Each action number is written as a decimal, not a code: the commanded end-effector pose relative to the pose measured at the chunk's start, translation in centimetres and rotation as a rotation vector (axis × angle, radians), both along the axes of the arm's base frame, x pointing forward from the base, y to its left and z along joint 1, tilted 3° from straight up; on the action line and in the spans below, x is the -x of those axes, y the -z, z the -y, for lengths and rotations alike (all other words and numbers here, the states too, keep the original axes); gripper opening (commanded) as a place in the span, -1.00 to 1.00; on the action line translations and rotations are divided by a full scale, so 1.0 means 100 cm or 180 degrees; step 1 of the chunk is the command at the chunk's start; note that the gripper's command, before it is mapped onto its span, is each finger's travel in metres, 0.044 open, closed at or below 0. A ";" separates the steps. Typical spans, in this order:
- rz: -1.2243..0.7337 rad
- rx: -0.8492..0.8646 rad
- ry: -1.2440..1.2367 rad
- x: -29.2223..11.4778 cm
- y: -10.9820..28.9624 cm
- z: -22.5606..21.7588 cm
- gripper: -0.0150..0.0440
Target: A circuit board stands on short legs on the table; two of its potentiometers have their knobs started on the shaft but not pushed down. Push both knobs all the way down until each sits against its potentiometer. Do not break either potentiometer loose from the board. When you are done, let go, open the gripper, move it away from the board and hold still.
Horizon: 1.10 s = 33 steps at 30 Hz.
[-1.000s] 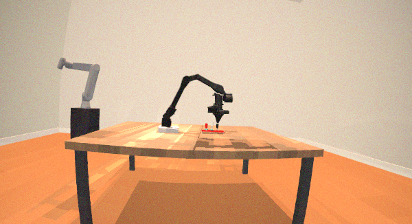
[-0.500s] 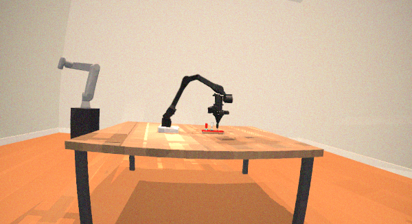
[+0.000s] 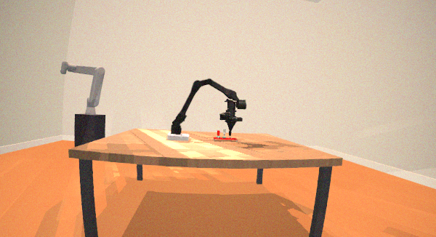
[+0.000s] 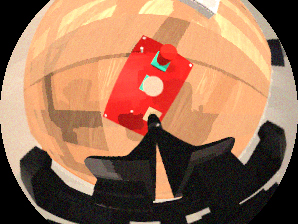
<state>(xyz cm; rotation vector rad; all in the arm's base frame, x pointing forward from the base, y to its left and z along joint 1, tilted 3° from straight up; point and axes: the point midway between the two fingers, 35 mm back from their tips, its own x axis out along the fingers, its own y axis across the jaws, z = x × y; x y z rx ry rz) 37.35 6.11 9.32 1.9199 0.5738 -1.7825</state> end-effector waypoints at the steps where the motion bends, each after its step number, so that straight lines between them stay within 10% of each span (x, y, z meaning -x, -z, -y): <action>1: -0.0008 0.0000 0.0011 0.001 0.000 0.000 -0.49; 33: -0.0008 0.0000 0.0011 0.000 0.004 0.000 -0.49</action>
